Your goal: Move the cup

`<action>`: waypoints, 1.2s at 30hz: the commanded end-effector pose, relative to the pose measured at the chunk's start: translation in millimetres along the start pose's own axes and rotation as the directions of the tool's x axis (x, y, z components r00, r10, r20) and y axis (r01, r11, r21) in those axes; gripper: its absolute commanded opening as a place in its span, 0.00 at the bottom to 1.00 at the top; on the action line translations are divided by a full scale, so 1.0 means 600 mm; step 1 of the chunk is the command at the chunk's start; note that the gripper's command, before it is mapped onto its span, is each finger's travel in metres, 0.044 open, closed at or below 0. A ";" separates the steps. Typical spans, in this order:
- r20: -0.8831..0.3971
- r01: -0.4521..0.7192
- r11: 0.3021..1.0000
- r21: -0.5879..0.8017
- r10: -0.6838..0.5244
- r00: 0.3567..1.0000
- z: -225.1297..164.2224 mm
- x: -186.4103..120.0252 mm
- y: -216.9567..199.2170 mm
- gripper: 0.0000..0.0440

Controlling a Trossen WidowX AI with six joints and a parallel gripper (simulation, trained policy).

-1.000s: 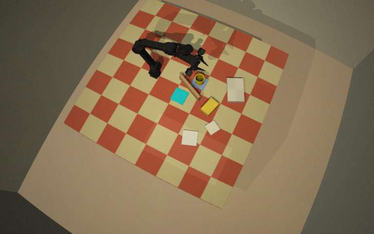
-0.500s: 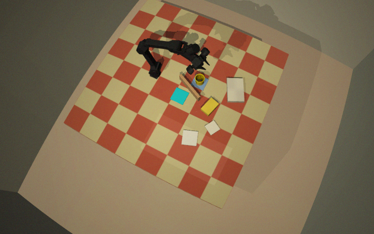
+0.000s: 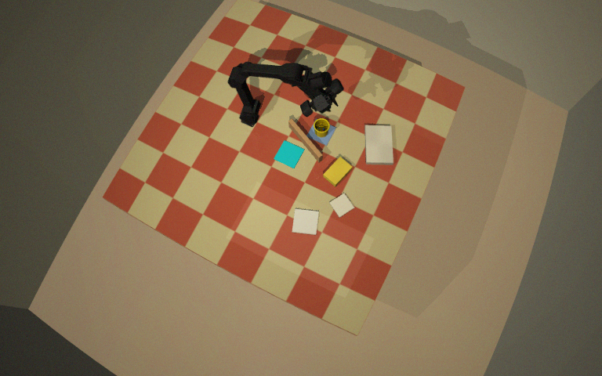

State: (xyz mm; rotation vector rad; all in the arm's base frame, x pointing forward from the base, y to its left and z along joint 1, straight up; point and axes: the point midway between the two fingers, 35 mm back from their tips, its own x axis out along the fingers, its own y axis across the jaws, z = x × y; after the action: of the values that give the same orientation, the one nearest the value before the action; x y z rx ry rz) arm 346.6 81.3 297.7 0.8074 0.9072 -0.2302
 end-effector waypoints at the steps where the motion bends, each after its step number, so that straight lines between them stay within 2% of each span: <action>1: -0.042 0.046 0.998 0.049 -0.044 0.998 -0.009 0.007 -0.002 0.37; 18: -0.173 0.292 0.946 0.140 -0.267 0.948 -0.036 0.046 -0.044 0.32; 36: -0.289 0.561 0.820 0.112 -0.513 0.808 -0.069 0.098 -0.116 0.36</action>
State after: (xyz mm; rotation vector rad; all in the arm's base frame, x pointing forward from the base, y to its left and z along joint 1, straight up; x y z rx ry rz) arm 326.5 74.5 211.3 0.7723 1.3309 -0.6902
